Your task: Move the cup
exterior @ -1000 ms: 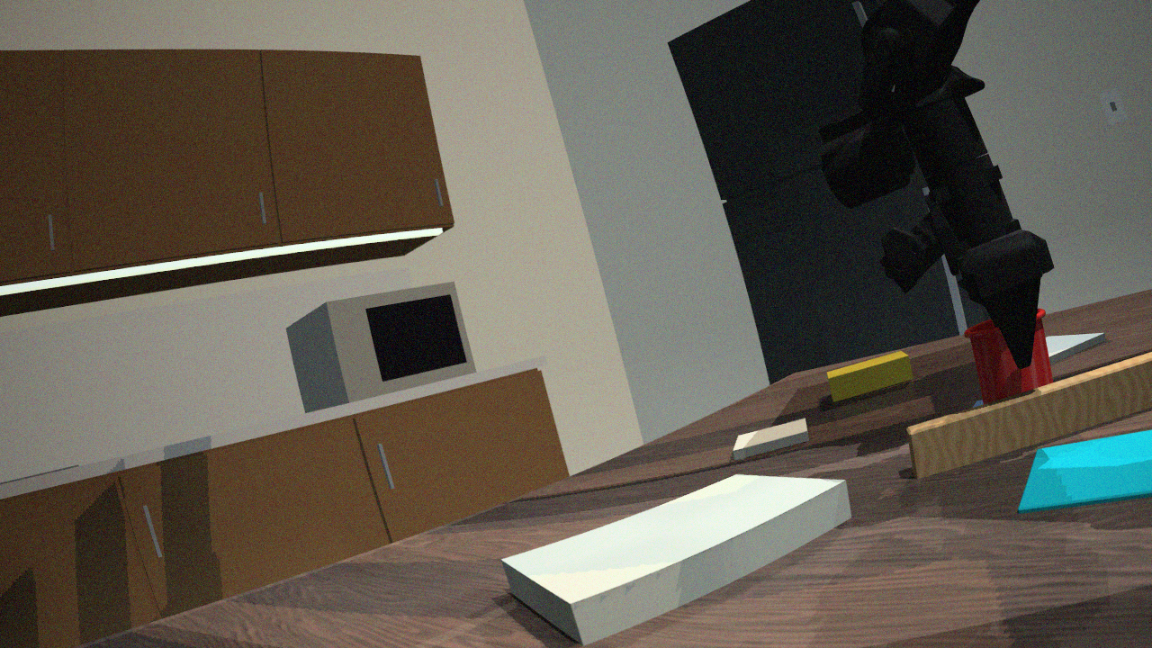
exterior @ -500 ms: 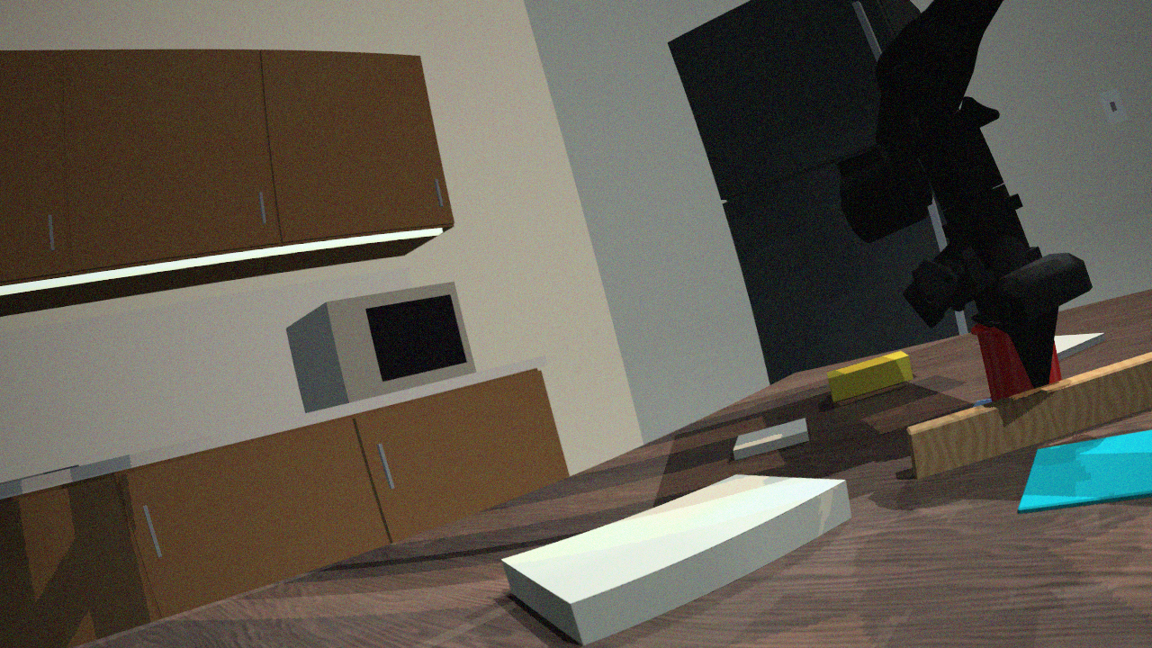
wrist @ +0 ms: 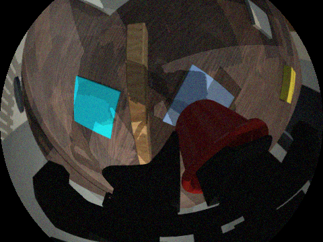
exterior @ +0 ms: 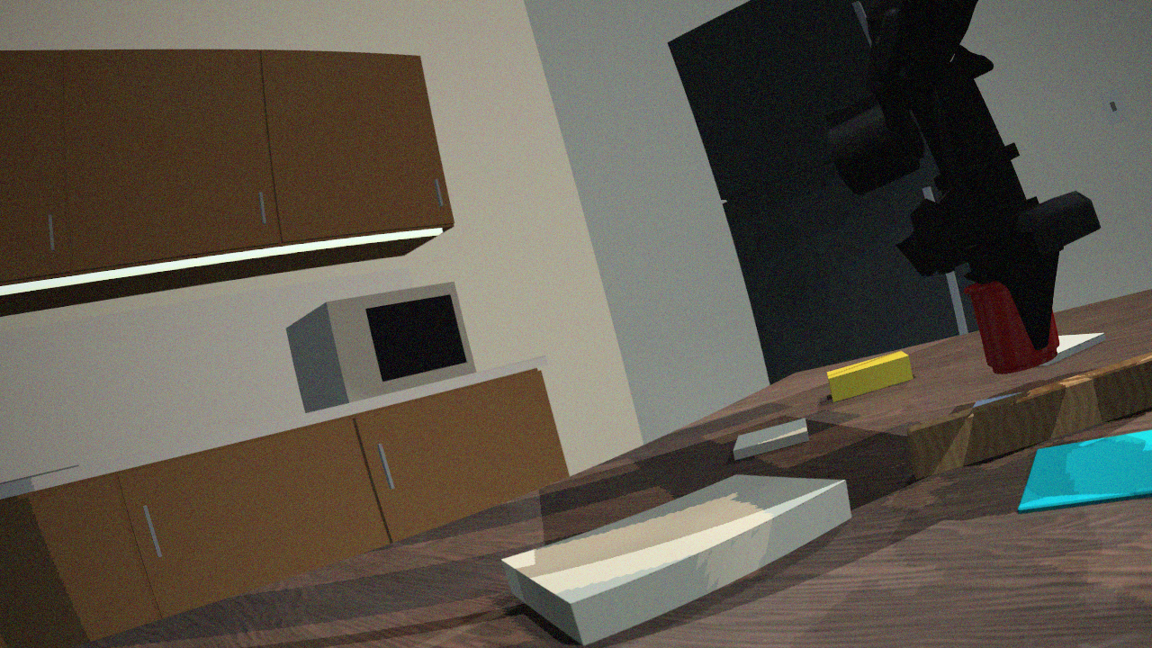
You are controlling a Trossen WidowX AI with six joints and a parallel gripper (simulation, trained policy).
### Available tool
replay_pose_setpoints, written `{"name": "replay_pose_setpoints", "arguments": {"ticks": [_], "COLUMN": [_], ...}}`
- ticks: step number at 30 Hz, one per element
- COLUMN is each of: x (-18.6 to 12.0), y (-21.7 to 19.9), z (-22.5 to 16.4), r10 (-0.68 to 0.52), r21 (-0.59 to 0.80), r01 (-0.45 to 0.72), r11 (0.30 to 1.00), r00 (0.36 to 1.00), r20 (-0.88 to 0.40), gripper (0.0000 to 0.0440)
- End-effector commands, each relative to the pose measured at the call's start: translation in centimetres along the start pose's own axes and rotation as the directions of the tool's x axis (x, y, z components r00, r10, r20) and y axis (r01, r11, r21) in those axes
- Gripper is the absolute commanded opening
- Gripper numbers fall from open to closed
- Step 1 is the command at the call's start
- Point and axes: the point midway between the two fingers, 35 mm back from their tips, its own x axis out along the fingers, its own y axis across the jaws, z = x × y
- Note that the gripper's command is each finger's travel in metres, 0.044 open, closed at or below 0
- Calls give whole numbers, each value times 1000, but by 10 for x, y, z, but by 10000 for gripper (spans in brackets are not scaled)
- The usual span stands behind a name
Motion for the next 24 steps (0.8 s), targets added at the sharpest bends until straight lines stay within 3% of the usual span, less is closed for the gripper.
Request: {"name": "replay_pose_setpoints", "arguments": {"ticks": [1,24], "x": [-8,-33], "y": [4,63], "z": [3,31], "r10": [-2,-39], "r21": [-22,-171], "r01": [3,55], "r11": [1000,984], "r00": [1000,995], "r20": [12,96], "gripper": [3,0]}}
